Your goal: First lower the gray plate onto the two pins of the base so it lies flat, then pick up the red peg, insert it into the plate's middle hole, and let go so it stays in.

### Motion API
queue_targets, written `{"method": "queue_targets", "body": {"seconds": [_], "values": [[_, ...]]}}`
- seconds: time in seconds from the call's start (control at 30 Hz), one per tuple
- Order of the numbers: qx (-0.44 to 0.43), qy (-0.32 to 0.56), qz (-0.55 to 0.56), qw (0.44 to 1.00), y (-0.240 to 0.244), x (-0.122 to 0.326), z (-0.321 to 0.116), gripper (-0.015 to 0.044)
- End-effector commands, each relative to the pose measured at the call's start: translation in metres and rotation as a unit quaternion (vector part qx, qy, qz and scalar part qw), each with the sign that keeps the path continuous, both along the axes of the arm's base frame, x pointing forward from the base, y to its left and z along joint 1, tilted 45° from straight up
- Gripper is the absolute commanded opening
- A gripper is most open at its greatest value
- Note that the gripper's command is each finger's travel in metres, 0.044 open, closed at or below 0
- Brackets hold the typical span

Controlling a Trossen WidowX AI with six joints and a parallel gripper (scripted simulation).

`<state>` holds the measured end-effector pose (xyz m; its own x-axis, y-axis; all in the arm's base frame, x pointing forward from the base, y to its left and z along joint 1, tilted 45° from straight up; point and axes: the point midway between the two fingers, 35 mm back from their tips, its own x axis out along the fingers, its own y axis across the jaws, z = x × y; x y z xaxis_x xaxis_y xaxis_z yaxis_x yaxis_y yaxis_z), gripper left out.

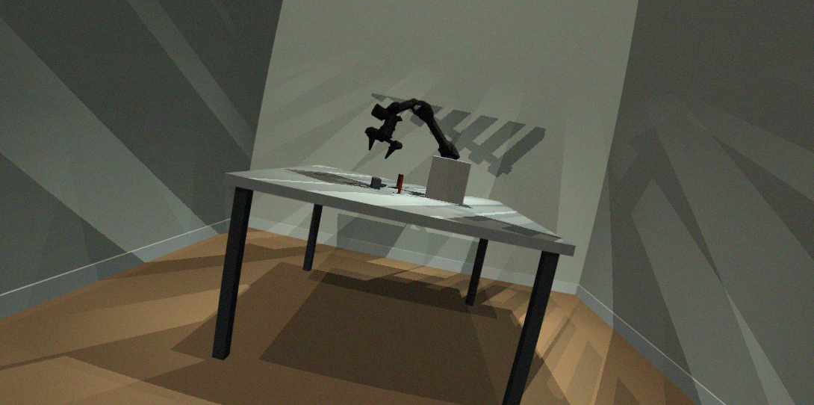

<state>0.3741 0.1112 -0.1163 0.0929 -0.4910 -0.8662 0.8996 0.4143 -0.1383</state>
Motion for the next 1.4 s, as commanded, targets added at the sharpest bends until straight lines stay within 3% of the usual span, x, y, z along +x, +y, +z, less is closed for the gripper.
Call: {"method": "queue_targets", "body": {"seconds": [0.0, 0.1, 0.33, 0.47, 1.37], "values": [[-0.081, -0.015, -0.122, 0.989, -0.071, -0.01, 0.018, 0.044], [-0.125, -0.025, -0.18, 0.975, -0.105, -0.018, 0.028, 0.044], [-0.128, -0.026, -0.184, 0.974, -0.11, -0.017, 0.031, 0.044], [-0.128, -0.026, -0.184, 0.974, -0.13, -0.02, 0.011, 0.044], [-0.129, -0.026, -0.184, 0.974, -0.159, -0.022, -0.016, 0.044]]}}
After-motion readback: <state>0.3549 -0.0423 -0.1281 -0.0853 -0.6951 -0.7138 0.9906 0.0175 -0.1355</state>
